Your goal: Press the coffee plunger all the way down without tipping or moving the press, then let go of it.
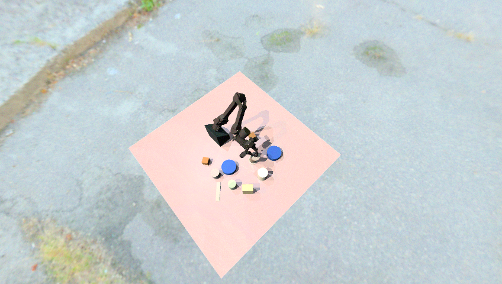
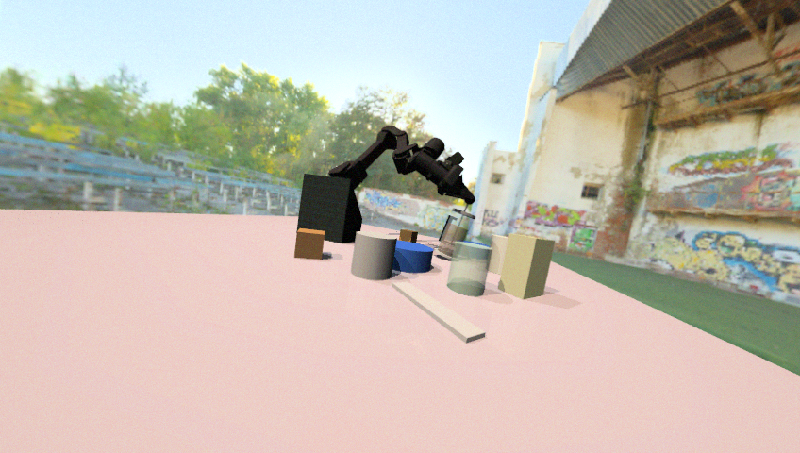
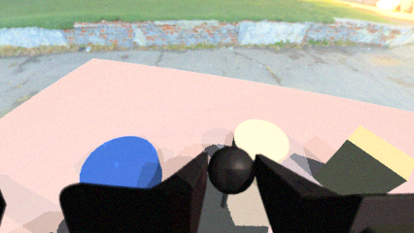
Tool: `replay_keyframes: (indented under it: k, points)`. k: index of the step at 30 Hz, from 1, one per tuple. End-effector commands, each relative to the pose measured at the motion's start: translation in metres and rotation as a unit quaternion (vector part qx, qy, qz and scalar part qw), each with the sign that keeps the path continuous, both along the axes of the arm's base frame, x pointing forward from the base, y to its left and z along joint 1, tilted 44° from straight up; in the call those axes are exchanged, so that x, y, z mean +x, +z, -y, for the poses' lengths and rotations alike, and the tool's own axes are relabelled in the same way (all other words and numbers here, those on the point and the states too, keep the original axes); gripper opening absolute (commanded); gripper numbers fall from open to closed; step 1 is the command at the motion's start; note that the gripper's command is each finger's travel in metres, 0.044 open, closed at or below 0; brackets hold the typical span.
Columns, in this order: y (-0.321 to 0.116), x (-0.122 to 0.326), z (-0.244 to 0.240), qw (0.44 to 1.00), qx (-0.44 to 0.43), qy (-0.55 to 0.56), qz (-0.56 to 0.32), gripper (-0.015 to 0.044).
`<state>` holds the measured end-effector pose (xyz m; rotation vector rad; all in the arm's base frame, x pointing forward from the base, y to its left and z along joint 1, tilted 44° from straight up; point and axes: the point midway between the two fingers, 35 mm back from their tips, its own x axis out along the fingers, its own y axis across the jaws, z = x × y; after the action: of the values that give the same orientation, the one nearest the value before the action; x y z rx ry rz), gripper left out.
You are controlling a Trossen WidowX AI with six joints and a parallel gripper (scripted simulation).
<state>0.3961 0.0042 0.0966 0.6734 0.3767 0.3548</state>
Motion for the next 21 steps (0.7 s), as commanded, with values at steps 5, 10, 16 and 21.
replay_keyframes:
  k: [5,10,16,21]
  points:
    - [-0.0109,-0.0007,-0.0099,1.0,0.01,0.017,-0.019,0.0121]
    - [-0.011,0.0,-0.0097,1.0,0.01,0.017,-0.019,0.0121]
    - [-0.0109,0.0009,-0.0096,1.0,0.01,0.017,-0.019,0.0121]
    - [-0.0109,0.0016,-0.0095,1.0,0.01,0.017,-0.019,0.0121]
